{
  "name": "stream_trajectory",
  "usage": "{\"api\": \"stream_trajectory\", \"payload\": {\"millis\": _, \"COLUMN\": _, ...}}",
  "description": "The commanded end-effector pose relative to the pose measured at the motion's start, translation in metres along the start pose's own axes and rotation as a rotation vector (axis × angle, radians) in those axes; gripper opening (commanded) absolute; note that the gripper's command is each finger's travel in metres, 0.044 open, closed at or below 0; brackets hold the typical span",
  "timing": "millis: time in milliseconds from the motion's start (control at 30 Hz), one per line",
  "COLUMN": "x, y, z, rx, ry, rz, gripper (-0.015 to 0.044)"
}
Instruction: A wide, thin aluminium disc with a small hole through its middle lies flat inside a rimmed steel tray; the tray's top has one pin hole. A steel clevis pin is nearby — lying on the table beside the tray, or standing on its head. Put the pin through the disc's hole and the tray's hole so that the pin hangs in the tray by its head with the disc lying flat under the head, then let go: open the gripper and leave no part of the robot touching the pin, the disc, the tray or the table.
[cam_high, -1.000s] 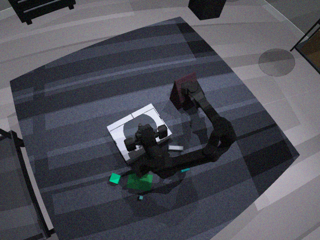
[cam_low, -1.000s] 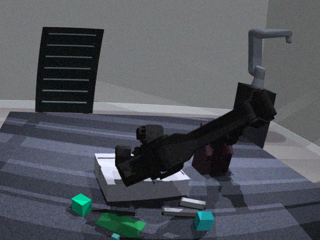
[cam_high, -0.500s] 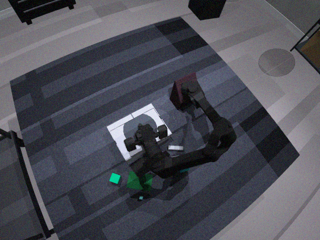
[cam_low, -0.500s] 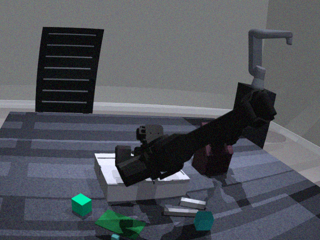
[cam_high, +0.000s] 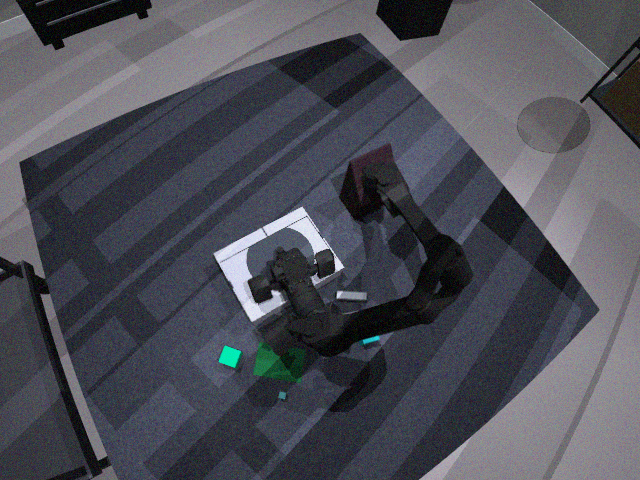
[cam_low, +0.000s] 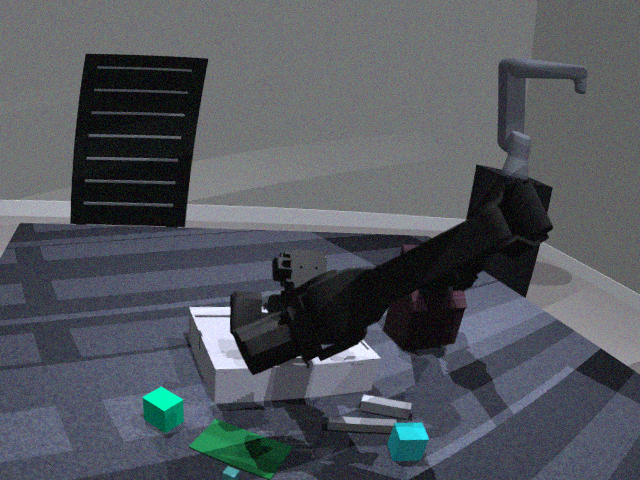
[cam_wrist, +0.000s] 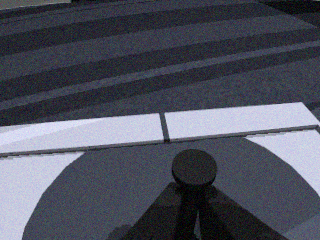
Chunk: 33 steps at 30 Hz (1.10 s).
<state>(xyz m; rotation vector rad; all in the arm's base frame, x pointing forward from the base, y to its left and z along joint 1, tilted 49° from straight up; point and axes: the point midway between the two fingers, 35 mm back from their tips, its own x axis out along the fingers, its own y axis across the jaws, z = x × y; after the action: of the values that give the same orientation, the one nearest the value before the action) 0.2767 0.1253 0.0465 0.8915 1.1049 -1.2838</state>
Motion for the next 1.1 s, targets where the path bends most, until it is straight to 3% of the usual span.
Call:
{"api": "stream_trajectory", "payload": {"millis": 0, "x": 0.0008, "y": -0.0001, "z": -0.0012, "rx": 0.003, "ry": 0.002, "rz": -0.001, "gripper": 0.0000}}
{"api": "stream_trajectory", "payload": {"millis": 1067, "x": 0.0035, "y": 0.0000, "z": -0.0059, "rx": 0.003, "ry": 0.002, "rz": -0.001, "gripper": 0.0000}}
